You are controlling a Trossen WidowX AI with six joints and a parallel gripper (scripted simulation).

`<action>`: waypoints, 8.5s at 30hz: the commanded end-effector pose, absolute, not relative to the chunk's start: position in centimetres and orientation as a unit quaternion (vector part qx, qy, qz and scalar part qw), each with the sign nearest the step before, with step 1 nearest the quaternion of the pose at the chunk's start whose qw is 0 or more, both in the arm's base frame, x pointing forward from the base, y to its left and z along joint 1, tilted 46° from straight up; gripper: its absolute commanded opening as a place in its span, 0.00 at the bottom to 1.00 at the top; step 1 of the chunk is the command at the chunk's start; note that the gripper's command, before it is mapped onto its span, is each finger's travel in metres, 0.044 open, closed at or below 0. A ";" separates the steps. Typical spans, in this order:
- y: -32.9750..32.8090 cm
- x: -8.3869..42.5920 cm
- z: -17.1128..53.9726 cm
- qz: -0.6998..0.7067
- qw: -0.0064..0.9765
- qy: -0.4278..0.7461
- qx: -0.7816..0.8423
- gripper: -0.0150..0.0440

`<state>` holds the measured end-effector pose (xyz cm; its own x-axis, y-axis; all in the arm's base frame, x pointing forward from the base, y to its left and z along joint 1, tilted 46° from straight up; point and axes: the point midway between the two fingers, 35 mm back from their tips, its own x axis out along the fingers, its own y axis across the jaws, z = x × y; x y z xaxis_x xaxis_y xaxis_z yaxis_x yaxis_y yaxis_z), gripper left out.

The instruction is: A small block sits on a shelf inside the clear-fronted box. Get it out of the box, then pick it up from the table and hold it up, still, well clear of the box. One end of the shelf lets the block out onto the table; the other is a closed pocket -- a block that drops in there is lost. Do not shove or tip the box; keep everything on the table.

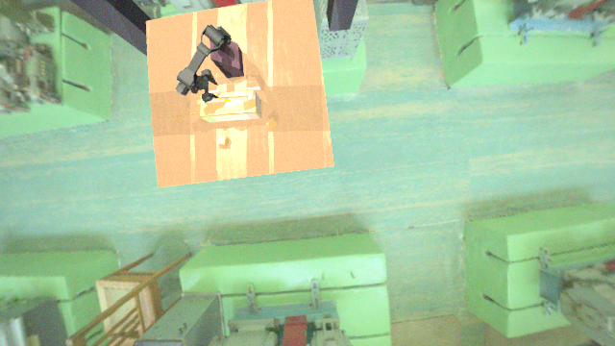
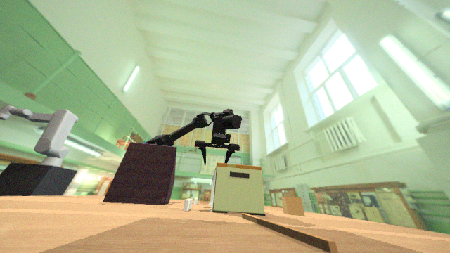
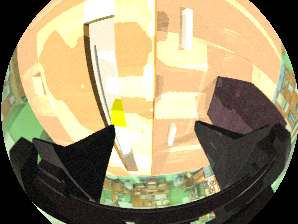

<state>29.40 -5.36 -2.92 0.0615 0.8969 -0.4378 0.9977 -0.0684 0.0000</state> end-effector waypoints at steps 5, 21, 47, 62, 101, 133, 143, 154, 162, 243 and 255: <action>-4.4 29.4 -4.0 -0.166 0.146 0.664 0.714 0.93; -2.7 29.5 -6.0 -0.165 0.146 0.664 0.714 0.93; -0.3 29.7 -6.7 -0.163 0.150 0.665 0.713 0.93; 1.4 29.8 -5.0 -0.163 0.150 0.666 0.713 0.93; 5.9 30.2 -0.5 -0.162 0.148 0.666 0.713 0.93; 9.4 30.5 3.0 -0.161 0.148 0.666 0.713 0.93; 10.4 30.6 4.1 -0.161 0.147 0.666 0.713 0.93; 5.4 30.2 8.2 -0.168 0.145 0.666 0.712 0.93; 5.8 30.1 8.0 -0.117 0.213 0.674 0.697 0.80; 16.5 27.0 7.0 0.496 0.347 -0.181 -0.775 0.74; 17.8 27.1 5.7 0.500 0.346 -0.179 -0.774 0.74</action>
<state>27.14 17.66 6.36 0.4406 0.6292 -0.6403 -0.0561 -0.6926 -0.7191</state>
